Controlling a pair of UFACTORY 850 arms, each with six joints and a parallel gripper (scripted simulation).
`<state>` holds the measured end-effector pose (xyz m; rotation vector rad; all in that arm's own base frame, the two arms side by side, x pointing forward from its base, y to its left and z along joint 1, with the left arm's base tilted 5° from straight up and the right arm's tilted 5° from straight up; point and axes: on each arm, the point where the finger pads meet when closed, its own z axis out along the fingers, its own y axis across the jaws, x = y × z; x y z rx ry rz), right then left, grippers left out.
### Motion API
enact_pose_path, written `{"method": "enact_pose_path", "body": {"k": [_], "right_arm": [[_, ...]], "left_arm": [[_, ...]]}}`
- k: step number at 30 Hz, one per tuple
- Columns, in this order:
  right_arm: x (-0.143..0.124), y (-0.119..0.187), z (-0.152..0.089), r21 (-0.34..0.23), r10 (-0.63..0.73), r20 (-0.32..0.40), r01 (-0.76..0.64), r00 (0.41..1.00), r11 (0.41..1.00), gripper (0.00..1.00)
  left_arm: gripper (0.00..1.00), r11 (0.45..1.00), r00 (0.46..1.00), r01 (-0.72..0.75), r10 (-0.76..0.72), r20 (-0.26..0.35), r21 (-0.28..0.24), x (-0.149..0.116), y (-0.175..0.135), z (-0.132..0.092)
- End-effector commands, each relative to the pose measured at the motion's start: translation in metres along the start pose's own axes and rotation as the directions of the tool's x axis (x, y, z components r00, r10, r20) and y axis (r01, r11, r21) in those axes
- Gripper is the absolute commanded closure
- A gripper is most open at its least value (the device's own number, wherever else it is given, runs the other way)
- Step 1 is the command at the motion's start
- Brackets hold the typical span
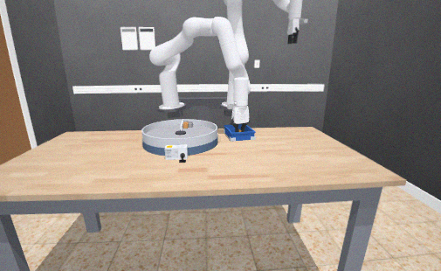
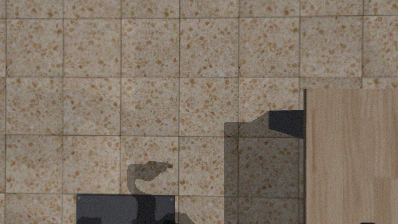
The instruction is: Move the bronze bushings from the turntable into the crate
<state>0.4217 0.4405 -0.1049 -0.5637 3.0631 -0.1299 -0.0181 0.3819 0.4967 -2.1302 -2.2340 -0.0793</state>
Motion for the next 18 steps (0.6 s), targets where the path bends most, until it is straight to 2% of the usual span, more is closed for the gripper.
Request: {"method": "enact_pose_path", "body": {"k": [1, 18], "right_arm": [[-0.001, 0.0005, -0.0001, -0.001, 0.0, 0.002, 0.0, 1.0, 1.0, 1.0], [-0.001, 0.0005, 0.0041, -0.001, 0.0, 0.002, 0.0, 1.0, 1.0, 1.0]], "left_arm": [[0.0, 1.0, 1.0, 0.0, 0.0, -0.002, 0.0, 0.0005, 0.0, -0.001], [0.0, 1.0, 1.0, 0.0, 0.0, -0.002, 0.0, 0.0005, 0.0, -0.001]]}}
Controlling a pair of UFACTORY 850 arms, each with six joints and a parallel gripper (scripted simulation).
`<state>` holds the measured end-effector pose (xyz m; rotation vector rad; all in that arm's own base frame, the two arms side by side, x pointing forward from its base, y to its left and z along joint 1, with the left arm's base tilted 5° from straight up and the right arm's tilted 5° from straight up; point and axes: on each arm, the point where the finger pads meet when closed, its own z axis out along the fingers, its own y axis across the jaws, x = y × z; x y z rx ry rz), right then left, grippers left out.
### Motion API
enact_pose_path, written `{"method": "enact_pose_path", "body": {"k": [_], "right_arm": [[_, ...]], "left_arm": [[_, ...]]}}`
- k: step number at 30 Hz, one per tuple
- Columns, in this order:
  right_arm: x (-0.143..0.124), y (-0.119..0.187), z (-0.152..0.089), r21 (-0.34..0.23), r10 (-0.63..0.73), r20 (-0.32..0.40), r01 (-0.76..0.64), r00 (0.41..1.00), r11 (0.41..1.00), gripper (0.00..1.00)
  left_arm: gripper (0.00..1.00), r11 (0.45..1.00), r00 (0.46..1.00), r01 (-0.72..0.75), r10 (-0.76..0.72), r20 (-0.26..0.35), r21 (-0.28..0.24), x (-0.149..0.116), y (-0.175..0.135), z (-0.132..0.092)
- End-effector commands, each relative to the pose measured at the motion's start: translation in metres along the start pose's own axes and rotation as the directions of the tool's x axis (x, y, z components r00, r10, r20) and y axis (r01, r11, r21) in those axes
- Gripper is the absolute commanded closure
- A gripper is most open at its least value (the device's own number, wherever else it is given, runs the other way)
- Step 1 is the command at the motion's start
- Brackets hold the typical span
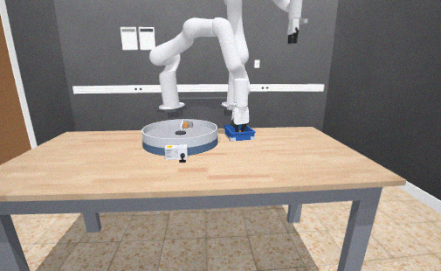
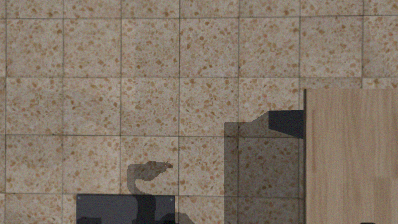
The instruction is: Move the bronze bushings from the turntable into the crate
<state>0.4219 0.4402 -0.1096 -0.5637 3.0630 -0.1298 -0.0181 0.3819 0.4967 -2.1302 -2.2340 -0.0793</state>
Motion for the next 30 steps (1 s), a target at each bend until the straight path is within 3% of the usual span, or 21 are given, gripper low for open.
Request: {"method": "enact_pose_path", "body": {"k": [1, 15, 16, 30], "right_arm": [[-0.001, 0.0005, -0.0005, -0.001, 0.0, 0.002, 0.0, 1.0, 1.0, 1.0], [-0.001, 0.0005, -0.0005, -0.001, 0.0, 0.002, 0.0, 1.0, 1.0, 1.0], [-0.001, 0.0005, -0.0005, -0.001, 0.0, 0.002, 0.0, 1.0, 1.0, 0.58], [-0.001, 0.0005, -0.0005, -0.001, 0.0, 0.002, 0.0, 1.0, 1.0, 0.58]], "left_arm": [[0.0, 1.0, 1.0, 0.0, 0.0, -0.002, 0.0, 0.0005, 0.0, -0.001], [0.0, 1.0, 1.0, 0.0, 0.0, -0.002, 0.0, 0.0005, 0.0, -0.001], [0.0, 1.0, 1.0, 0.0, 0.0, -0.002, 0.0, 0.0005, 0.0, -0.001], [0.0, 1.0, 1.0, 0.0, 0.0, -0.002, 0.0, 0.0005, 0.0, -0.001]]}}
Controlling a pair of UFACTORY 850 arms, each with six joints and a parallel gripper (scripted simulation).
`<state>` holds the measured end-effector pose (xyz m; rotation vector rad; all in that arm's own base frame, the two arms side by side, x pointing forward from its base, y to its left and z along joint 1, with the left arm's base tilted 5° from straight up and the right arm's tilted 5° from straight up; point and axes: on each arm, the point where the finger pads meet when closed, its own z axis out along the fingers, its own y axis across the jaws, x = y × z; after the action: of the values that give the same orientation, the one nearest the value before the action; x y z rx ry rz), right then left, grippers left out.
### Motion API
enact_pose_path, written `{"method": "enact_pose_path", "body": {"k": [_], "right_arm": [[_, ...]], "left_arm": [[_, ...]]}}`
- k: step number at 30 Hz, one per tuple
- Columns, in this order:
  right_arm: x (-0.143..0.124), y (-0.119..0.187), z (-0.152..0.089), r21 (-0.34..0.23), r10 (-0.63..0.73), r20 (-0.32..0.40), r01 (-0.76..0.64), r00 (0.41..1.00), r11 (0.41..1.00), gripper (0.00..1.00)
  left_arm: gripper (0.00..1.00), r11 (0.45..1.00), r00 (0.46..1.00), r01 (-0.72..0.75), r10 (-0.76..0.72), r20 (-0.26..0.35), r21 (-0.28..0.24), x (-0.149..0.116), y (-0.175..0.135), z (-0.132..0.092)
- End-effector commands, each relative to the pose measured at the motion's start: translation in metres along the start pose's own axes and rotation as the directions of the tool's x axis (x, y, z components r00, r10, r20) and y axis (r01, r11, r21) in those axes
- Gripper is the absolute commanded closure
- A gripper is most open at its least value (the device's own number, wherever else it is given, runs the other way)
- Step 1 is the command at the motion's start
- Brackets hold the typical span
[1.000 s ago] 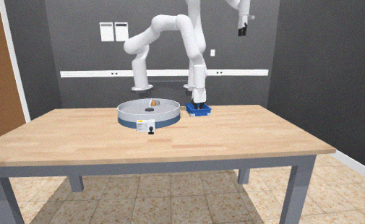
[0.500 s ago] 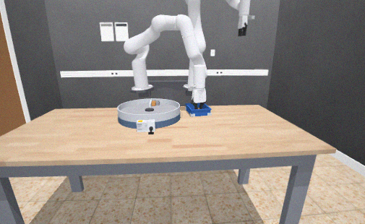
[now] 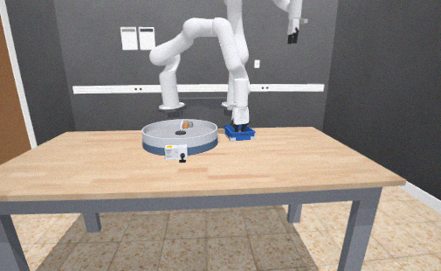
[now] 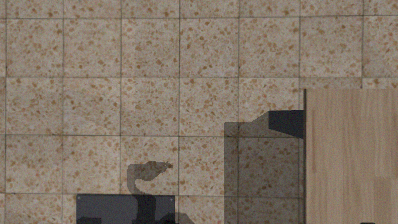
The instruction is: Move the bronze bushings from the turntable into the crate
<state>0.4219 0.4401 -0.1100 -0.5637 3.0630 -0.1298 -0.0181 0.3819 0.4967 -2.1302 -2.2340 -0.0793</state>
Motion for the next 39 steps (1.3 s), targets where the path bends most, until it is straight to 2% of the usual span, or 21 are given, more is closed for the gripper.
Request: {"method": "enact_pose_path", "body": {"k": [1, 25, 35, 39], "right_arm": [[-0.001, 0.0, -0.001, -0.001, 0.0, 0.002, 0.0, 1.0, 1.0, 0.58], [-0.001, 0.0, -0.004, -0.001, 0.0, 0.002, 0.0, 1.0, 1.0, 0.58], [-0.001, 0.001, -0.024, -0.001, 0.0, 0.002, 0.0, 1.0, 1.0, 0.58], [-0.001, 0.001, -0.042, -0.001, 0.0, 0.002, 0.0, 1.0, 1.0, 0.58]], "left_arm": [[0.0, 1.0, 1.0, 0.0, 0.0, -0.002, 0.0, 0.0, 0.0, -0.001], [0.0, 1.0, 1.0, 0.0, 0.0, -0.002, 0.0, 0.0, 0.0, -0.001], [0.0, 1.0, 1.0, 0.0, 0.0, -0.002, 0.0, 0.0, 0.0, -0.001], [0.0, 1.0, 1.0, 0.0, 0.0, -0.002, 0.0, 0.0, 0.0, -0.001]]}}
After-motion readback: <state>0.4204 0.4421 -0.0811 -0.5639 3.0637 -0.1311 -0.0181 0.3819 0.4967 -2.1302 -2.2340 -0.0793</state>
